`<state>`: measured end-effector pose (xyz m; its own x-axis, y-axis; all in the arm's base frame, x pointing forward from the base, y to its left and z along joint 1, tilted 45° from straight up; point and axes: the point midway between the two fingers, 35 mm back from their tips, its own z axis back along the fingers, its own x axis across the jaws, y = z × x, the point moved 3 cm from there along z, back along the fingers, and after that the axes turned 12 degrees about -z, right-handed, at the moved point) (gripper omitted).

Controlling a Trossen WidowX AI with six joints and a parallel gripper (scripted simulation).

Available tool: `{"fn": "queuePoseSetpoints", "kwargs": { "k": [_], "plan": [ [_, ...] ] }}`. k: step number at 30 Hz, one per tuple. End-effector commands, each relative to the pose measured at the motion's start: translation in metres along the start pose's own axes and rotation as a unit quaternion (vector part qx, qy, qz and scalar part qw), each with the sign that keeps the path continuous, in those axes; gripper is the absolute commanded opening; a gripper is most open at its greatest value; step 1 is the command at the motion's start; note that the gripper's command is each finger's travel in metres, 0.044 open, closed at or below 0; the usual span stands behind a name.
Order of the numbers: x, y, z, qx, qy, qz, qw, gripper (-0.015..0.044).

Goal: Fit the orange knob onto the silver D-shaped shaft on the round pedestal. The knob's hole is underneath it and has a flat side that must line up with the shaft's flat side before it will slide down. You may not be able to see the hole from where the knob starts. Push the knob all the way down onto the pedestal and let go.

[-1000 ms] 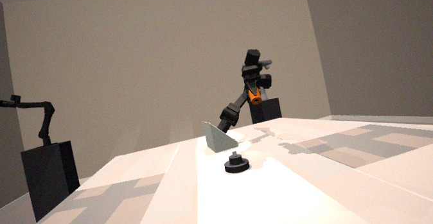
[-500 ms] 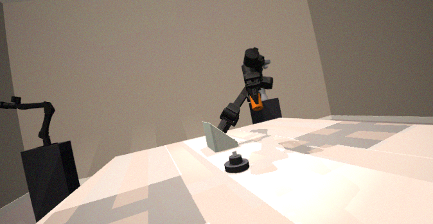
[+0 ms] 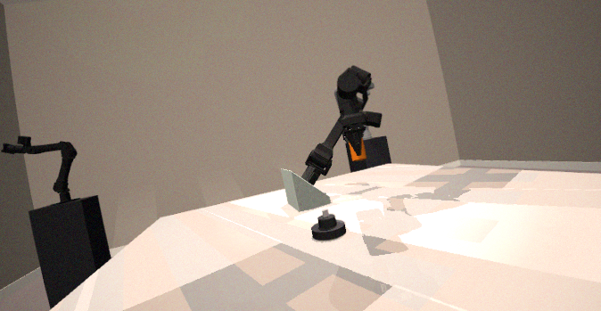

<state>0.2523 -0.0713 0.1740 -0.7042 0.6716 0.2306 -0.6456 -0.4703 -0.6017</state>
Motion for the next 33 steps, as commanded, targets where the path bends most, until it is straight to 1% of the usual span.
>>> {"fn": "queuePoseSetpoints", "kwargs": {
  "k": [1,7,12,33],
  "plan": [
    [-0.003,-0.002,-0.005,0.004,-0.031,0.005,0.999,0.0000],
    [-0.007,-0.003,-0.014,0.012,-0.086,0.005,0.996,0.0000],
    [-0.007,-0.004,-0.026,0.013,-0.087,0.005,0.996,0.0000],
    [0.001,-0.003,-0.131,0.014,-0.105,0.007,0.994,0.0000]
  ]
}}
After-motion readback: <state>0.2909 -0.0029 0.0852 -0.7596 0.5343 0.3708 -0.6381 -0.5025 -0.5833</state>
